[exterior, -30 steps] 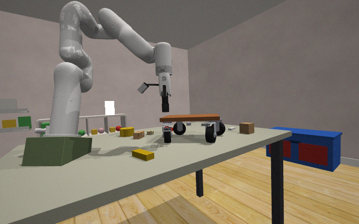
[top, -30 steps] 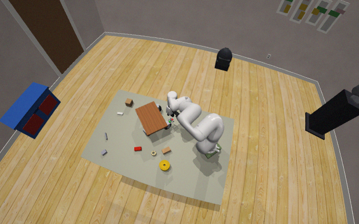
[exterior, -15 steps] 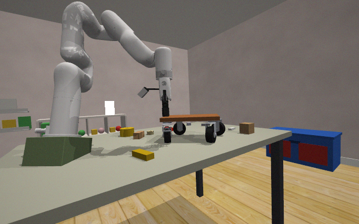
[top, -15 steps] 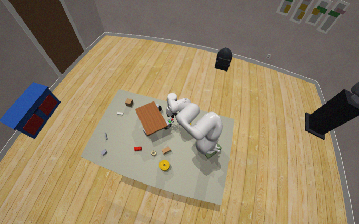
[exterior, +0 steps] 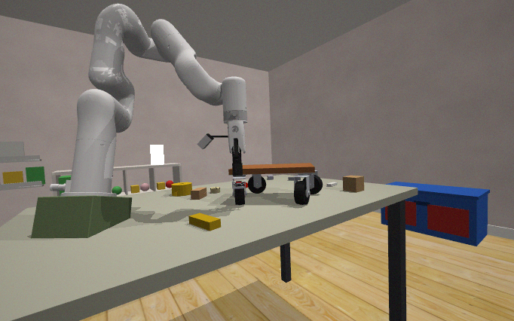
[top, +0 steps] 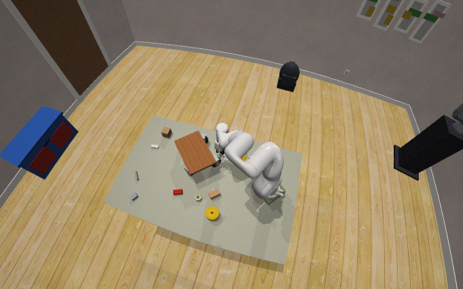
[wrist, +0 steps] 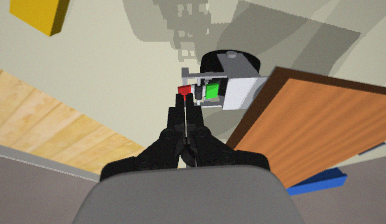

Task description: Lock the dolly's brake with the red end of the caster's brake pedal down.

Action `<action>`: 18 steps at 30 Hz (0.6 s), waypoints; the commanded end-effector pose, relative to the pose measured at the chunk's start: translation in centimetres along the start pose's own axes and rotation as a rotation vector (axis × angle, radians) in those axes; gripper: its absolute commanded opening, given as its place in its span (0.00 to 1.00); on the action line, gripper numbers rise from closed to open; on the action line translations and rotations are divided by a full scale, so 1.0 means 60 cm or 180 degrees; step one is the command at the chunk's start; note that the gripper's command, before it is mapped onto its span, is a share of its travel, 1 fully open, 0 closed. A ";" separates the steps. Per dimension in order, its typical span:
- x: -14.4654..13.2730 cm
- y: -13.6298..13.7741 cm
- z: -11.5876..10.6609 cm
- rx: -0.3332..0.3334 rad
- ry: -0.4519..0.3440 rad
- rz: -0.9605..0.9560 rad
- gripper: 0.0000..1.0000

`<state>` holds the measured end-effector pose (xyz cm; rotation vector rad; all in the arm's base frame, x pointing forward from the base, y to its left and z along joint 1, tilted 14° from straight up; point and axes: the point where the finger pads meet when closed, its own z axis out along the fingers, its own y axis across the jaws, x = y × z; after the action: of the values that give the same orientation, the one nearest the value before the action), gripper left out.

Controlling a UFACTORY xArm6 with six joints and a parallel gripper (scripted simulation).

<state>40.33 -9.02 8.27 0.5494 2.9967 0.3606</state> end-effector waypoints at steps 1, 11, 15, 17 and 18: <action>-0.003 0.001 0.014 -0.0002 -0.0014 -0.0002 0.00; -0.003 0.001 0.028 -0.0002 -0.0014 -0.0002 0.00; -0.003 0.001 0.029 -0.0002 -0.0014 -0.0002 0.00; -0.003 0.001 0.029 -0.0002 -0.0014 -0.0002 0.00; -0.003 0.001 0.029 -0.0002 -0.0014 -0.0002 0.00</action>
<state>40.59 -8.64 6.54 0.5490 2.9960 0.3611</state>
